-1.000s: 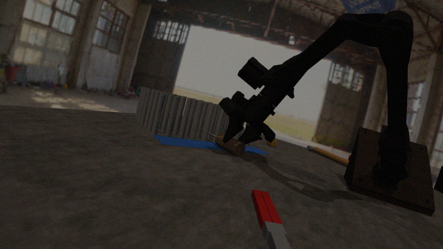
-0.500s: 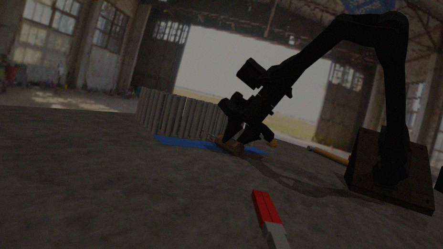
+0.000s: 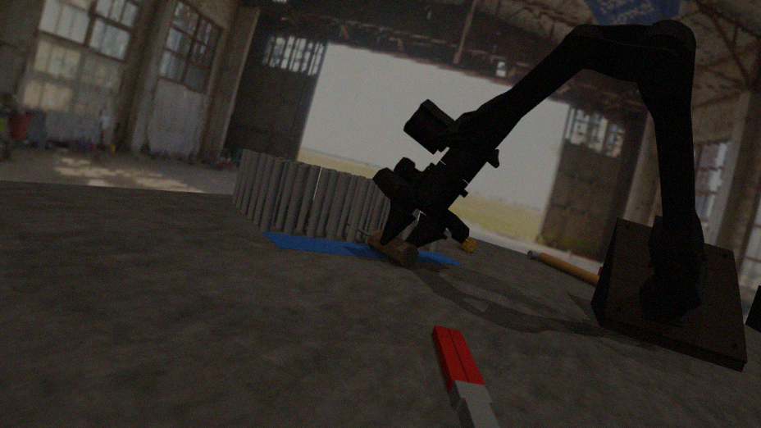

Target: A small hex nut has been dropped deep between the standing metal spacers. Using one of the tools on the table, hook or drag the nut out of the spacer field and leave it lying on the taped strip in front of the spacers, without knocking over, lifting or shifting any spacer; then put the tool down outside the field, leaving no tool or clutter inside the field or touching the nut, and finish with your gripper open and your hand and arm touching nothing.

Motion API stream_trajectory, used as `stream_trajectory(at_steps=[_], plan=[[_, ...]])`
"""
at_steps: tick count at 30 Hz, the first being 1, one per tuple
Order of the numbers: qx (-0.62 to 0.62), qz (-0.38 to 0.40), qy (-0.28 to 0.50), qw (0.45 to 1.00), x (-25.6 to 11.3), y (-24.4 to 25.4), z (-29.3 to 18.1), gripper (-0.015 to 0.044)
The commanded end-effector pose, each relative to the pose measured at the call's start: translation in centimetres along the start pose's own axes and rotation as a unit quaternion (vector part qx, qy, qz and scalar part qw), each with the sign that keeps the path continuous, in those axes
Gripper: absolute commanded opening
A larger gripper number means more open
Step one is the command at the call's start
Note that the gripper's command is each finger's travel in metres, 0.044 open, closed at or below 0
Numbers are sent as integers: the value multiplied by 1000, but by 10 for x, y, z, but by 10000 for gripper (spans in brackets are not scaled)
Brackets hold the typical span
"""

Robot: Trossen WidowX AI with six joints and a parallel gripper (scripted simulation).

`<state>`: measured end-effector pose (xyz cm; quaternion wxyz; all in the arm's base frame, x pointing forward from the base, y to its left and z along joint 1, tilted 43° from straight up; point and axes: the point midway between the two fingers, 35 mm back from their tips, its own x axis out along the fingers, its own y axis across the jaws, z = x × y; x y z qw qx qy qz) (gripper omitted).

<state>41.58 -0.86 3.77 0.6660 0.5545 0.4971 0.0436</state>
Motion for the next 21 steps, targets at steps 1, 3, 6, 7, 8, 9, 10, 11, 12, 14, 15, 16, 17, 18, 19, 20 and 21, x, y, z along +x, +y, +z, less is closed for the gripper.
stream_trajectory(at_steps=[1, 3, 6, 7, 8, 9, 10, 11, 12, 14, 15, 16, 17, 18, 19, 20, 21], plan=[[3, -1, 7, 1000, 2, -3, 0, 0], [3, -1, 8, 1000, 2, -3, 1, 0], [3, -1, 9, 1000, 3, -3, 2, 0], [3, -1, 9, 1000, 3, -3, 2, 0], [3, -1, 10, 1000, 3, -3, 2, 0], [3, -2, 10, 1000, 3, -3, 2, 0], [3, -2, 10, 1000, 3, -4, 3, 0], [3, -2, 11, 1000, 3, -4, 3, 0], [3, -2, 11, 1000, 3, -4, 3, 0], [3, -2, 12, 1000, 3, -4, 4, 0], [3, -2, 12, 1000, 3, -4, 4, 0], [3, -2, 13, 1000, 3, -4, 4, 0], [3, -2, 13, 1000, 3, -4, 5, 0], [3, -2, 14, 1000, 3, -4, 5, 0], [3, -2, 14, 1000, 3, -4, 5, 0], [3, -2, 14, 1000, 3, -4, 5, 0], [3, -2, 15, 1000, 4, -4, 6, 0]])
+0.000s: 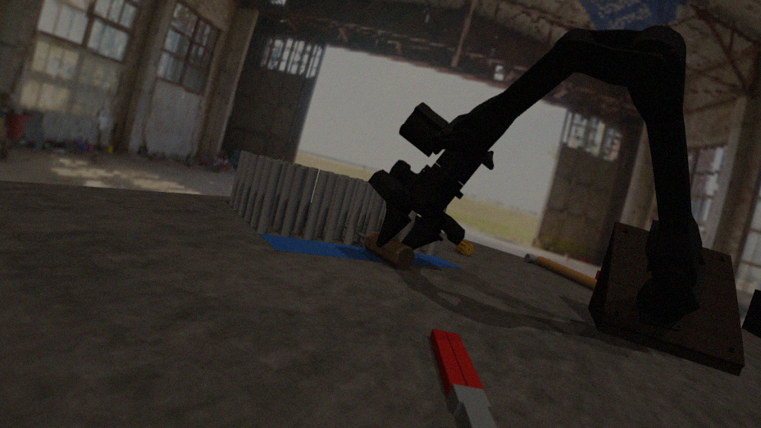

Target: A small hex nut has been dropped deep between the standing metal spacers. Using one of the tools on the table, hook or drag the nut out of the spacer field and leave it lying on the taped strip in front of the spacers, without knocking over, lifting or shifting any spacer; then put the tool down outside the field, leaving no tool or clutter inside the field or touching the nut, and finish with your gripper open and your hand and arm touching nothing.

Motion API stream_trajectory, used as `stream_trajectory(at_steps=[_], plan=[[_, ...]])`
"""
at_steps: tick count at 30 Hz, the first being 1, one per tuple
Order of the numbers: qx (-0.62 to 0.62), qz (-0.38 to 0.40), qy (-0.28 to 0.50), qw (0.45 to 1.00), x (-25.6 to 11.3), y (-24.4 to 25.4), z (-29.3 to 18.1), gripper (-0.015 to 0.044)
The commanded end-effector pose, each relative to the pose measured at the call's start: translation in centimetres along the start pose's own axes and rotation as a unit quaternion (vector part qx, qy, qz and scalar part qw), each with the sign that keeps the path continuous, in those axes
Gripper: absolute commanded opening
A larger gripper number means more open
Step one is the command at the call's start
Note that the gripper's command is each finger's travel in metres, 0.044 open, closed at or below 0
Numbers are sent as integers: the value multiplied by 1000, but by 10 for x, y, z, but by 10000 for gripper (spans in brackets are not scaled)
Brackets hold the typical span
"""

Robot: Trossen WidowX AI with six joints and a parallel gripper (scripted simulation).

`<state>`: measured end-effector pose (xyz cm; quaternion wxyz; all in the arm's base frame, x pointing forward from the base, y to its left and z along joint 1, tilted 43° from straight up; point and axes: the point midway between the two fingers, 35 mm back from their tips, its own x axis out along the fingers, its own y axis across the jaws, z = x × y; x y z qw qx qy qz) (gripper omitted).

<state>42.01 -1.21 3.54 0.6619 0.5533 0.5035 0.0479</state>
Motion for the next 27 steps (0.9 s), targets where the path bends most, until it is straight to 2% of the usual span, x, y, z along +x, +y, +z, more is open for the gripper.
stream_trajectory(at_steps=[1, 27], plan=[[3, -1, 7, 1000, 2, -3, 0, 0], [2, -1, 8, 1000, -2, 2, -9, 0]])
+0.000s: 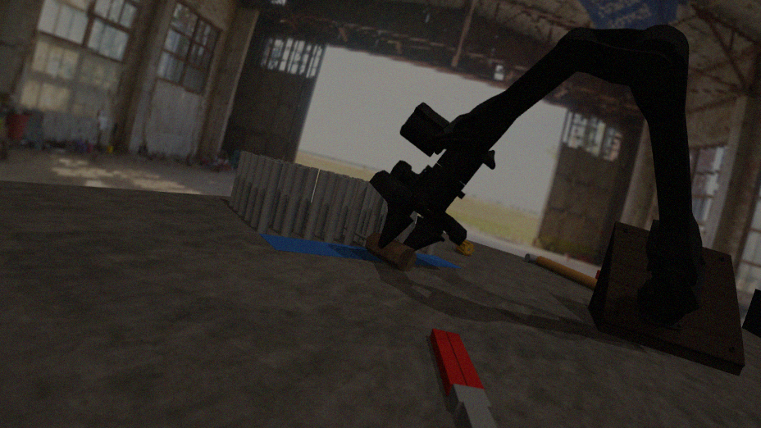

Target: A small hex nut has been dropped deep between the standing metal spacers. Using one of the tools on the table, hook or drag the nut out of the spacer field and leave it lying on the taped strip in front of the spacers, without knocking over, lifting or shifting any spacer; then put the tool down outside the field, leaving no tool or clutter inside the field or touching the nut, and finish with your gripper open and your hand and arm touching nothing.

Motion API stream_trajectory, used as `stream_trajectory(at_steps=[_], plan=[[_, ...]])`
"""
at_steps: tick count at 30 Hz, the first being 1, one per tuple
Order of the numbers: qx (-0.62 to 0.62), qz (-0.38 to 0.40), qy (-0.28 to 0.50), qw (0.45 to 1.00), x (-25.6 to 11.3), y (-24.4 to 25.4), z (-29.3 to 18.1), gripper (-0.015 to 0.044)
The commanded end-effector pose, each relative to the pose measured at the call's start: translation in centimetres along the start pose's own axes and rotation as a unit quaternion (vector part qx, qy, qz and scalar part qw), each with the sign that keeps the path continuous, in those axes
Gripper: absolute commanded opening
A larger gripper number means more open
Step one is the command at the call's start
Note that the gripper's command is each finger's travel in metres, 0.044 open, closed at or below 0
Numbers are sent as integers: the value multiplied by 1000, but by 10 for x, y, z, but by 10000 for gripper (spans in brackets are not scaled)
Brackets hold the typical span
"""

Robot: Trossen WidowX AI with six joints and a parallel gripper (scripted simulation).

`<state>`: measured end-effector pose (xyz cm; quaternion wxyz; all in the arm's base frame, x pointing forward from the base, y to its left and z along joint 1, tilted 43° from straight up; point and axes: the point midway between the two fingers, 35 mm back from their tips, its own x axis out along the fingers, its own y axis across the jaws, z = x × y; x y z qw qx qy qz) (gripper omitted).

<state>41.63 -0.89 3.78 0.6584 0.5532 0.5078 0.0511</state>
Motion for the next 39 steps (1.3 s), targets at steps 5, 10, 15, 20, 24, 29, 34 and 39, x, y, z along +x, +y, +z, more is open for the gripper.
stream_trajectory(at_steps=[5, 10, 15, 20, 24, 29, 34, 39], plan=[[2, -1, 2, 1000, -2, 1, -7, 0], [3, -1, 2, 1000, -3, 2, -10, 0], [3, -2, 2, 1000, -4, 2, -13, 0], [3, -2, 2, 1000, -5, 2, -16, 0], [3, -2, 2, 1000, -6, 2, -18, 0], [3, -2, 2, 1000, -7, 2, -21, 0], [3, -2, 3, 1000, -8, 2, -24, 0], [3, -2, 3, 1000, -9, 2, -27, 0]])
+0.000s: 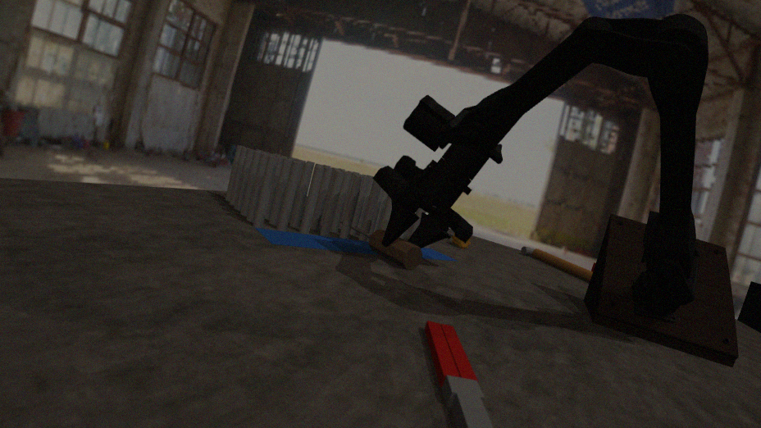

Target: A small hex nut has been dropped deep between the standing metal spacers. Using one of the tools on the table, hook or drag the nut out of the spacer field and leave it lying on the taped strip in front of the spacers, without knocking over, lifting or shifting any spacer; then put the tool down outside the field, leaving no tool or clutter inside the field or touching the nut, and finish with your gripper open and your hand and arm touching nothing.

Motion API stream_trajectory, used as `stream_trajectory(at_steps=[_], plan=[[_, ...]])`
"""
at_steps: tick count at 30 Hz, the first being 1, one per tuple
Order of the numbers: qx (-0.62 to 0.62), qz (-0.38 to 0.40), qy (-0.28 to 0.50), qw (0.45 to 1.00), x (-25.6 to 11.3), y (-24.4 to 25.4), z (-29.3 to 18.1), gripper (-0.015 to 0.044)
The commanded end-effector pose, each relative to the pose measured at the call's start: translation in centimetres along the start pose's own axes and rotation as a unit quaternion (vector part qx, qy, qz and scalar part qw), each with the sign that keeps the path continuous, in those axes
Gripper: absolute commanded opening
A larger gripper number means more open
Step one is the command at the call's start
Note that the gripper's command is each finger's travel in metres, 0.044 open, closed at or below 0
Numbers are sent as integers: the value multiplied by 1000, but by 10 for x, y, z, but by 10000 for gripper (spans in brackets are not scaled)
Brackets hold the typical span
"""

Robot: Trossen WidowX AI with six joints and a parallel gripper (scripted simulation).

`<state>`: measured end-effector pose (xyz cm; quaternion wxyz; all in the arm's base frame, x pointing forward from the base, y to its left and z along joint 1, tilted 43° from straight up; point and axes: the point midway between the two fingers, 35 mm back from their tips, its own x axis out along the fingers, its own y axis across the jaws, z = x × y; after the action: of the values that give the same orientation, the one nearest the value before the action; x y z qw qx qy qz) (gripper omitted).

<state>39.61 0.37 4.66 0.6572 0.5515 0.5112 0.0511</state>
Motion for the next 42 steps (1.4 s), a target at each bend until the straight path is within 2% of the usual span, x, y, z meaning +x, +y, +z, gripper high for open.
stream_trajectory(at_steps=[1, 42], plan=[[3, 0, 0, 1000, -2, 1, -4, 0], [3, 0, 2, 1000, -9, 1, -28, 0]])
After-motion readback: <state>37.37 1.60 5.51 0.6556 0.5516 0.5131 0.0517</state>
